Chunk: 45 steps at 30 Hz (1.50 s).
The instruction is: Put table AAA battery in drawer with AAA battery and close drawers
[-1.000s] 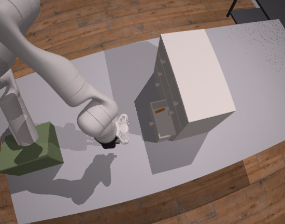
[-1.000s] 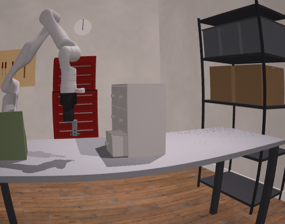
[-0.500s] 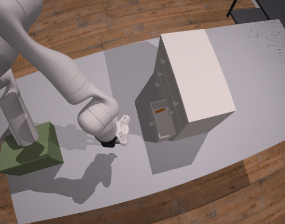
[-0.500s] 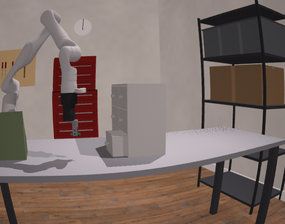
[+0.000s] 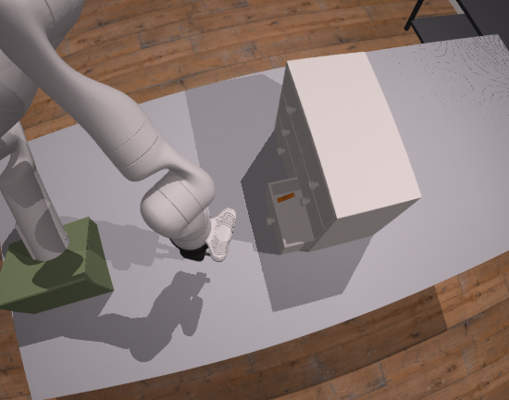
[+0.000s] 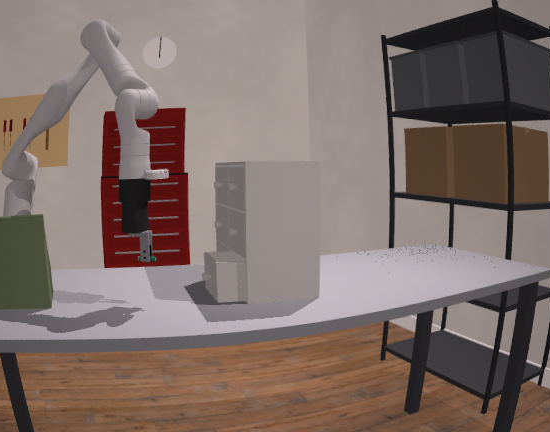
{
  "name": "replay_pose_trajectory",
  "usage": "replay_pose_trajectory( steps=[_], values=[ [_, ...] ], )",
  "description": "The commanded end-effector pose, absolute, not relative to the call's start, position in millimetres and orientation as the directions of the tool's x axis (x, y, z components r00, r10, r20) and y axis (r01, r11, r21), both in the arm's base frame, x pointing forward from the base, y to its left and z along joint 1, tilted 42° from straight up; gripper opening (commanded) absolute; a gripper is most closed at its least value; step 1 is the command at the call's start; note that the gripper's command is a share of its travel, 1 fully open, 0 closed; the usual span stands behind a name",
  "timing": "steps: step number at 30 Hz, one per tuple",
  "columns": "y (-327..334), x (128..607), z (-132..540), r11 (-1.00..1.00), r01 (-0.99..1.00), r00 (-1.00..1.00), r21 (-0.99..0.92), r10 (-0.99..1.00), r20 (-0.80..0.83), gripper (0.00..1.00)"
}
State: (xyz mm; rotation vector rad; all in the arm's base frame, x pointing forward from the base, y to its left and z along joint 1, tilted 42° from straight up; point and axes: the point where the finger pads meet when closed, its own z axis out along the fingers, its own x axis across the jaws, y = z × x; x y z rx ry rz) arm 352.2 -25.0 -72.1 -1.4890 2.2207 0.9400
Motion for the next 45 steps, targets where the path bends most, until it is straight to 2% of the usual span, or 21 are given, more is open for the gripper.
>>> replay_pose_trajectory(
  steps=[1, 21, 45],
  values=[
    [-24, 354, -71, 0.264, -0.893, -0.436, 0.364, -0.700, -0.565, 0.24],
    [-22, 359, -70, 0.454, -0.731, -0.675, 0.510, -0.595, -0.437, 0.24],
    [-18, 367, -68, 0.679, -0.330, -0.938, 0.655, -0.314, -0.147, 0.24]
  ],
)
